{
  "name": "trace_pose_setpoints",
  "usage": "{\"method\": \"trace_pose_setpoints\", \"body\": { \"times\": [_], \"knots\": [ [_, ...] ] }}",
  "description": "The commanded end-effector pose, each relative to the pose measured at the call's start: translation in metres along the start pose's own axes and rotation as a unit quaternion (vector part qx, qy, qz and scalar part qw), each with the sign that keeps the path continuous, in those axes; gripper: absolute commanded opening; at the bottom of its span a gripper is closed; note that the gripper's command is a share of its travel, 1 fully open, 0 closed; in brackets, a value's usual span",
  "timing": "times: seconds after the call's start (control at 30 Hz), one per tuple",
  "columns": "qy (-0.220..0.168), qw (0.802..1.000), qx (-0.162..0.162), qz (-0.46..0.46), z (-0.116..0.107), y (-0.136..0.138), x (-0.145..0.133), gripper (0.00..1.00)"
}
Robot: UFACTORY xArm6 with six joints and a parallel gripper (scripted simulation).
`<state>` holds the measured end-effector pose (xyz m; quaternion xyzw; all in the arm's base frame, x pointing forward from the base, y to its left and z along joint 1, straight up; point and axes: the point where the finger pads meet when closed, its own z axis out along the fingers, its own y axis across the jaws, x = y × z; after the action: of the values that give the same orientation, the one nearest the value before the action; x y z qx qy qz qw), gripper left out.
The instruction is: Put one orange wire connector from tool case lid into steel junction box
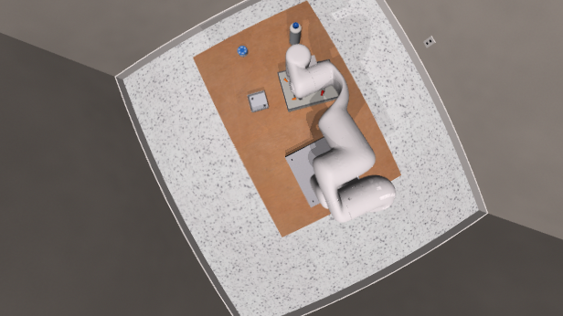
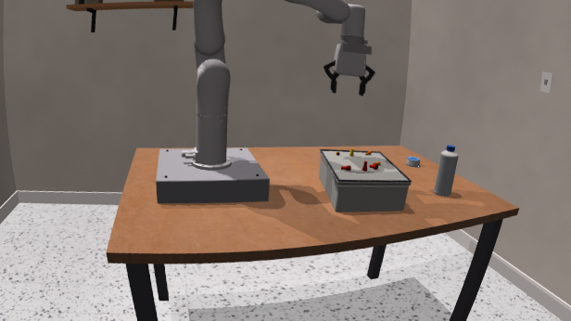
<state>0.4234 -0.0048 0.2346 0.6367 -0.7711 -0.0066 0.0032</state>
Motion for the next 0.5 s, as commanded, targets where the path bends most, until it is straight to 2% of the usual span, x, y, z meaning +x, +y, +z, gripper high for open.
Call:
{"method": "trace_pose_setpoints", "body": {
  "times": [0.0,0.47],
  "knots": [
    [-0.001,1.0,0.005,0.0,0.0179,-0.0013,-0.0004,1.0],
    [-0.001,1.0,0.005,0.0,0.0236,-0.0006,-0.0003,1.0]
  ]
}}
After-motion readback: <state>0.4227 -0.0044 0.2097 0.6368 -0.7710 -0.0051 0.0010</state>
